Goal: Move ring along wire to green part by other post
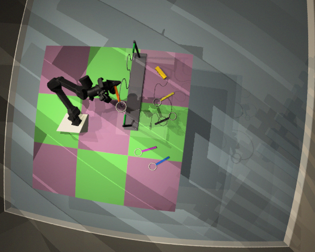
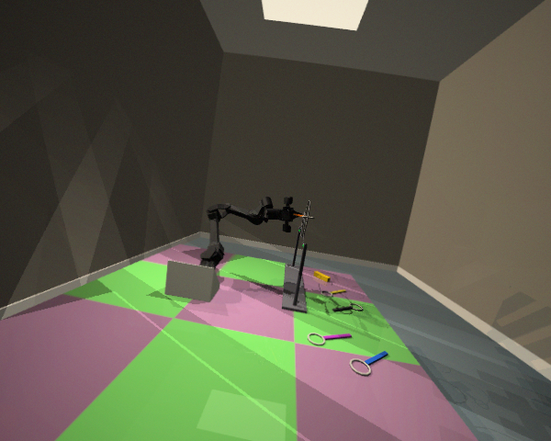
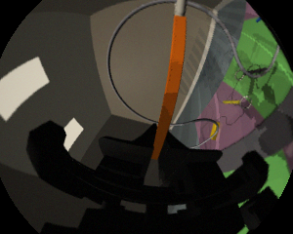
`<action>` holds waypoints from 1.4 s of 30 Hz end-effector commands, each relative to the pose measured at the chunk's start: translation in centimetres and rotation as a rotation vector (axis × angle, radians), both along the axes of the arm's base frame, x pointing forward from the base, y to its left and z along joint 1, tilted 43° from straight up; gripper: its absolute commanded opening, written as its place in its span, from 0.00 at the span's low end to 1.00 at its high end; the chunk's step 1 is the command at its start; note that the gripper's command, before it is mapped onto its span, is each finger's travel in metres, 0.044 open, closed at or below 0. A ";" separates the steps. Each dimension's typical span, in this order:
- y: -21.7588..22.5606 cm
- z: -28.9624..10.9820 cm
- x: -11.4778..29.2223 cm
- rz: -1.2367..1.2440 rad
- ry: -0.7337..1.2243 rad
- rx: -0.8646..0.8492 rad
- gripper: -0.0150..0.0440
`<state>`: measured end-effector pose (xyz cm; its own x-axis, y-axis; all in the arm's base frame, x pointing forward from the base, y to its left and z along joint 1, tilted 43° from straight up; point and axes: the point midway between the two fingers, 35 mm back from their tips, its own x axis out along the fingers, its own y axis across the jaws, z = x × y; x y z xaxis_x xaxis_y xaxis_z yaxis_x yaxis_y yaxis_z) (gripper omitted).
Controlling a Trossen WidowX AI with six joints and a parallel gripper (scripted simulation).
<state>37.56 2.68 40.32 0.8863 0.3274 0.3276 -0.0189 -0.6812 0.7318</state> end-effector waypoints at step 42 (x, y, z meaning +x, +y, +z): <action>-2.3 1.6 0.3 -0.010 0.064 0.563 0.00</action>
<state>37.85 0.62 41.78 0.9110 0.1270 0.3925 0.0085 -0.9570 0.2900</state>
